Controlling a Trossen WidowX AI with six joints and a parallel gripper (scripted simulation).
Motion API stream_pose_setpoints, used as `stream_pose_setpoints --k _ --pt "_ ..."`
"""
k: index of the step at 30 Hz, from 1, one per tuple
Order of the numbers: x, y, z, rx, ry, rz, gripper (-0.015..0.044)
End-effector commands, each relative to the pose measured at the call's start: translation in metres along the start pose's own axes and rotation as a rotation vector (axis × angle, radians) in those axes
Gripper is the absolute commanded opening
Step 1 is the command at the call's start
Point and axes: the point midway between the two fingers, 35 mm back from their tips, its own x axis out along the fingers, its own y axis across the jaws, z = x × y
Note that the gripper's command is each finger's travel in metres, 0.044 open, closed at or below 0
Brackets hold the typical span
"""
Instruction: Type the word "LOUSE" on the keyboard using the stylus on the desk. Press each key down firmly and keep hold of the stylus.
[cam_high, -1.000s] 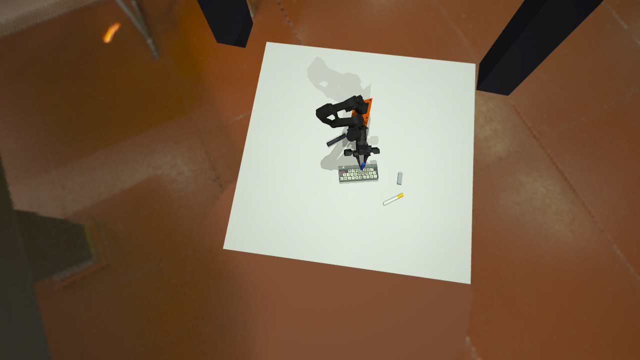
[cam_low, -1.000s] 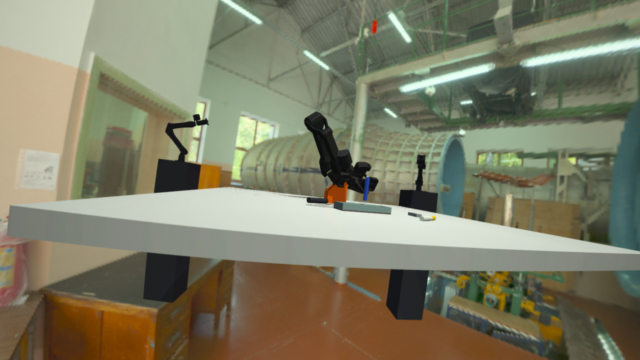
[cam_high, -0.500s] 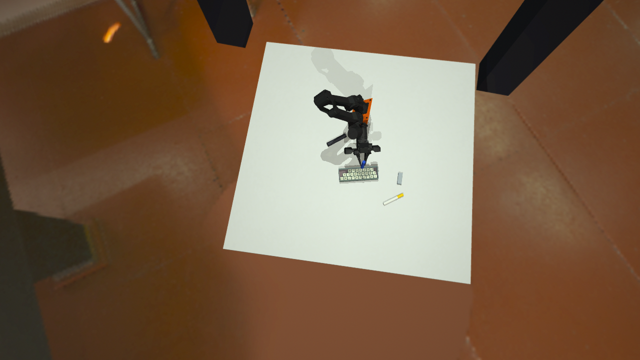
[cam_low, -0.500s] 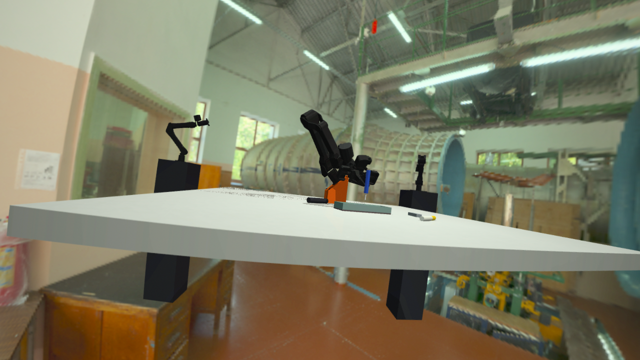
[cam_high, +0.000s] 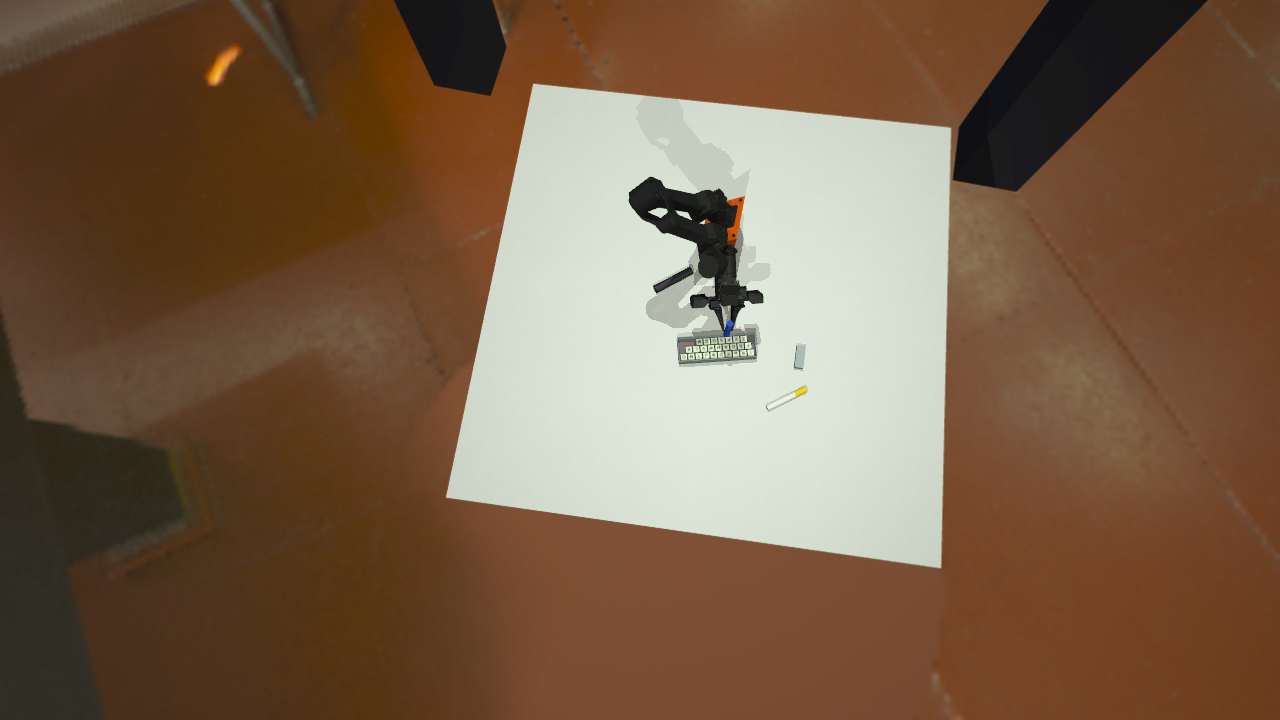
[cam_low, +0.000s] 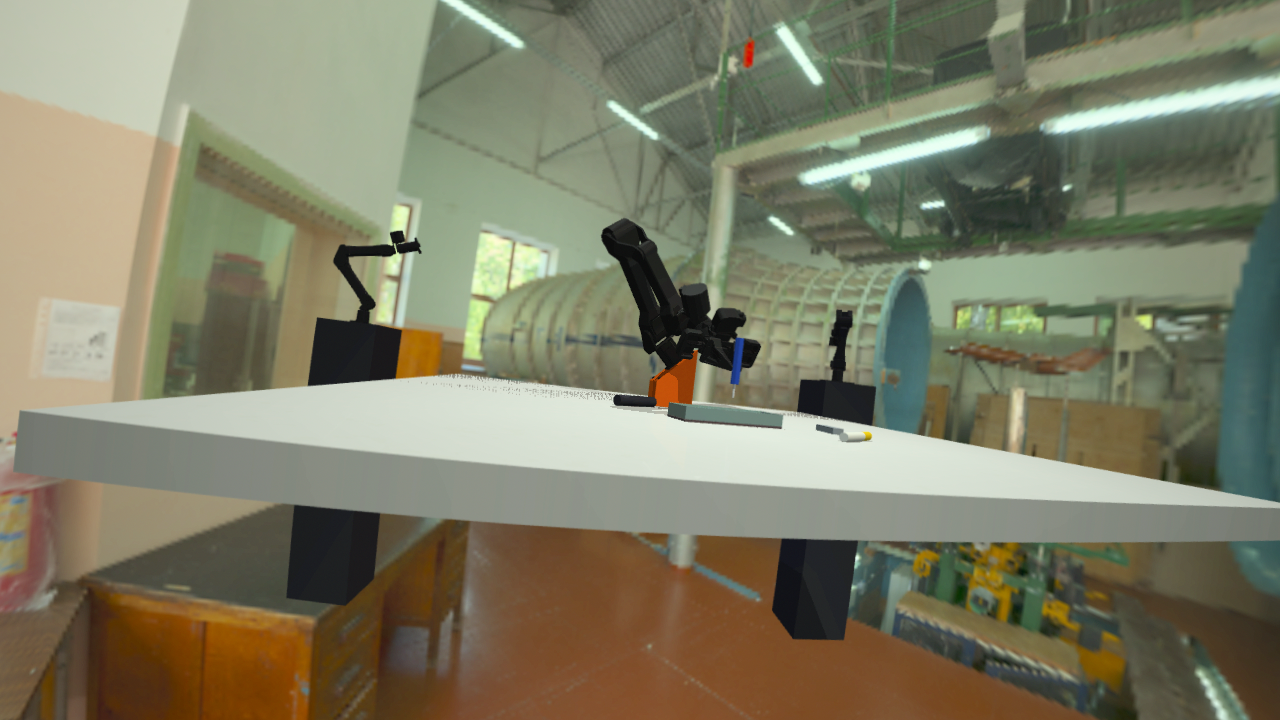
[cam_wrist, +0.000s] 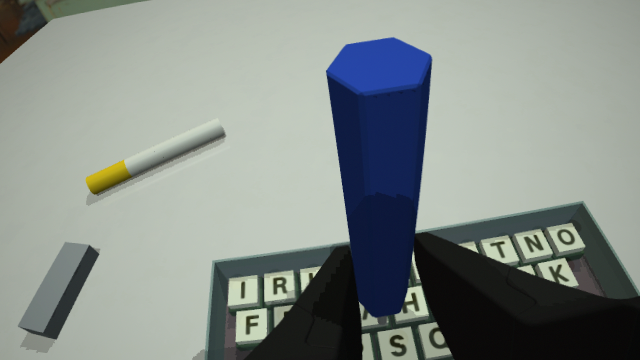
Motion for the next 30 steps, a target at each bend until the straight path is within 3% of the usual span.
stream_pose_setpoints --k 1,12,25,28,30 --pt "0.004 0.009 0.005 0.005 -0.002 0.0 0.0" --pt "0.014 0.045 0.015 0.011 -0.006 -0.004 0.0" --pt "0.023 0.045 -0.003 0.01 -0.006 -0.005 0.0" --pt "0.024 0.045 -0.004 0.01 -0.006 -0.005 0.0079" --pt "0.025 0.045 -0.005 0.01 -0.006 -0.005 0.0081"
